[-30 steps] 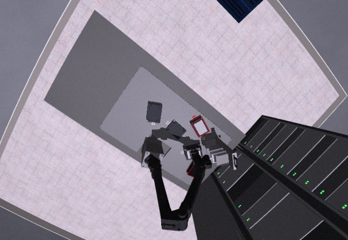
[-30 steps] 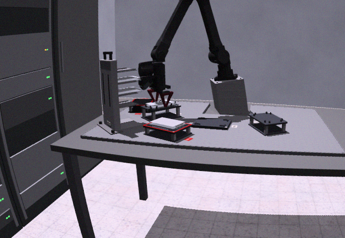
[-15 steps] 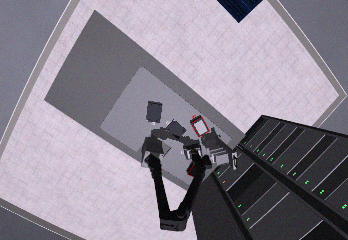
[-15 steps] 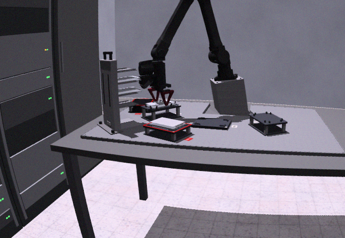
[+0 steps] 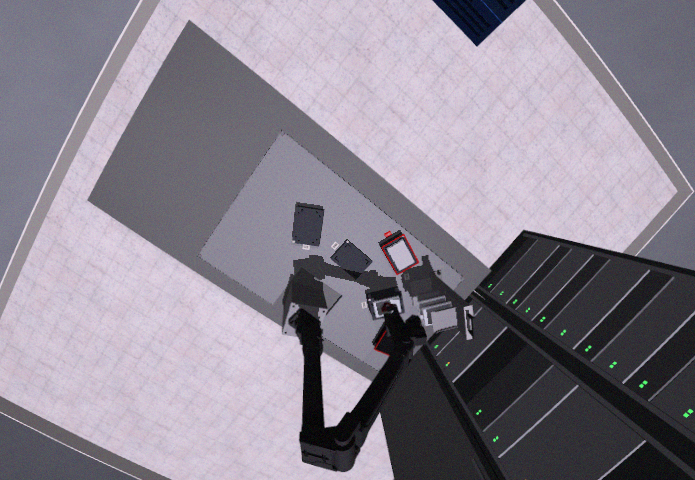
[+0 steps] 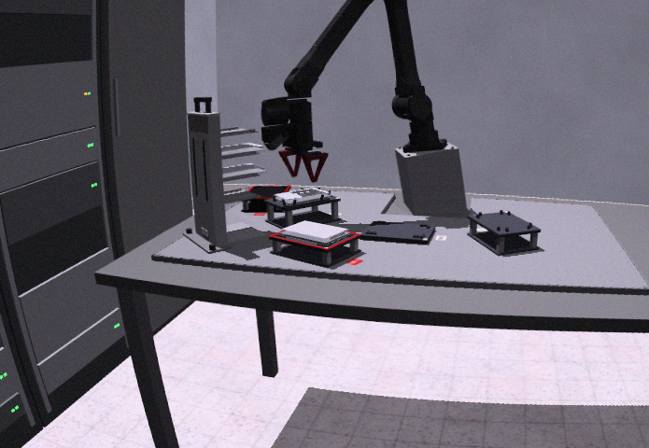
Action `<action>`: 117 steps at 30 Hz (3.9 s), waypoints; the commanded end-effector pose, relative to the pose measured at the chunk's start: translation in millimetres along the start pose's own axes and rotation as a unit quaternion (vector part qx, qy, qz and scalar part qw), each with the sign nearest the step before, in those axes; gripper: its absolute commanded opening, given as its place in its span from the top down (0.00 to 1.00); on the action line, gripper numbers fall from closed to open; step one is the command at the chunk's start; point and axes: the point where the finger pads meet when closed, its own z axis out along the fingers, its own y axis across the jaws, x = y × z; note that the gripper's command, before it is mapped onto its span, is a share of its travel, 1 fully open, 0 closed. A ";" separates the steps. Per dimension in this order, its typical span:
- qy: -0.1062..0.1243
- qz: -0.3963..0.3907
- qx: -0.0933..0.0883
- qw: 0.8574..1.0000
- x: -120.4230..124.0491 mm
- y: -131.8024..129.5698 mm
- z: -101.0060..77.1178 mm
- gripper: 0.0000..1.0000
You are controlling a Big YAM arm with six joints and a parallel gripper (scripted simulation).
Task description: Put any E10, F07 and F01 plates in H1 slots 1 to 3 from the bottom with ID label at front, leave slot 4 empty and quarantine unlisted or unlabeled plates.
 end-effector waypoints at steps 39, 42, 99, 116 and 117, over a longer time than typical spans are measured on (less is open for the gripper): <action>-0.046 0.002 0.008 0.999 -30.8 -3.0 -126.8 0.00; -0.046 0.003 0.008 0.999 -30.5 -3.8 -129.5 0.00; -0.157 0.003 -0.003 0.988 14.6 123.1 -137.9 0.00; -0.277 0.006 -0.009 0.961 30.2 165.3 -138.1 0.00; -0.285 0.006 -0.009 0.958 30.2 165.3 -138.2 0.00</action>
